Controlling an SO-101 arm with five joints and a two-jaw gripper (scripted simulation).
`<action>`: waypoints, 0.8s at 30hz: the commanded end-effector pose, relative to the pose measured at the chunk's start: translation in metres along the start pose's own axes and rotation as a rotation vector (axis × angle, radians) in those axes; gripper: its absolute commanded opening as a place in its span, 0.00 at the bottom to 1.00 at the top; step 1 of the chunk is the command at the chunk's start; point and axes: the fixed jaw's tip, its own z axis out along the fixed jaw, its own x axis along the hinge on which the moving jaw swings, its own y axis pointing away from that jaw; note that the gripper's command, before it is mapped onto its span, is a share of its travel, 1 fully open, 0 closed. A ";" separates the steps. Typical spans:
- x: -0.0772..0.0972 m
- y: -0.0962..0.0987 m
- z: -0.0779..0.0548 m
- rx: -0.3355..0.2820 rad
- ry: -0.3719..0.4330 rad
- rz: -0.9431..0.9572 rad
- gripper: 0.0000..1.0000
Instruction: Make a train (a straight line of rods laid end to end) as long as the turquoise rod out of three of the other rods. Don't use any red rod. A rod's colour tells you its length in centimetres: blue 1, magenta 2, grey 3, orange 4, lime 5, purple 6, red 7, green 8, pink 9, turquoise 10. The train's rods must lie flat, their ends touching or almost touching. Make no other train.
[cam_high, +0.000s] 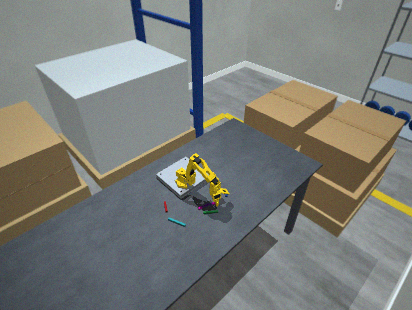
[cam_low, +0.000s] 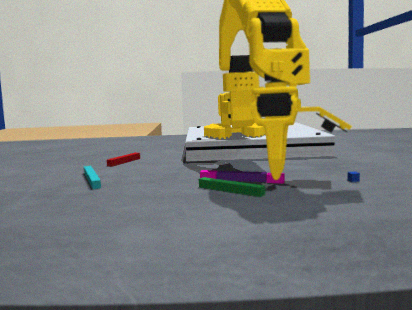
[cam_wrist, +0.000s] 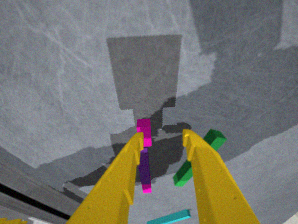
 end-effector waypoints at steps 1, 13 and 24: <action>0.009 0.017 0.015 -0.087 0.042 0.009 0.15; 0.009 0.017 0.015 -0.087 0.042 0.009 0.08; 0.009 0.017 0.015 -0.087 0.042 0.009 0.02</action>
